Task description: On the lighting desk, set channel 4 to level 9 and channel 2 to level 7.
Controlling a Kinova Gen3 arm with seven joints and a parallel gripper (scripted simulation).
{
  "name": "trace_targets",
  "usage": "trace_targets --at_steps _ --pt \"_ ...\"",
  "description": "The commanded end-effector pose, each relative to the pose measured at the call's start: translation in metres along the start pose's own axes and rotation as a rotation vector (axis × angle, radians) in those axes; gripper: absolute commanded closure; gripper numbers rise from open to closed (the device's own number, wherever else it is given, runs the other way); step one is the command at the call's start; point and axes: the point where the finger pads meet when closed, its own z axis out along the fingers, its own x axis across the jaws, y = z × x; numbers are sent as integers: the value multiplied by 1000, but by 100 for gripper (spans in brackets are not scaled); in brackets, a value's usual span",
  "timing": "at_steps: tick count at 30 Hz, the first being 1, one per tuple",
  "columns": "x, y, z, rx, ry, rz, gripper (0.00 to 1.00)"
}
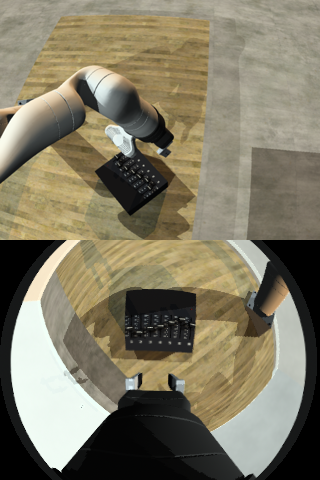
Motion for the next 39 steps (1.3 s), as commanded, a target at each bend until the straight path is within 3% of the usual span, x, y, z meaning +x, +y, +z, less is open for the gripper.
trace_targets --at_steps 1,11,16,18,25,31,39 --pt "-1 2 -2 -2 -2 -4 0" --pt "-5 -26 -32 124 9 -237 0" --pt "-3 -43 -55 205 44 -396 0" --pt "-3 -43 -55 205 44 -396 0" --pt "1 -64 -85 293 110 -591 0" --pt "4 -73 -99 329 148 -680 0" --pt "5 -75 -102 335 156 -697 0"
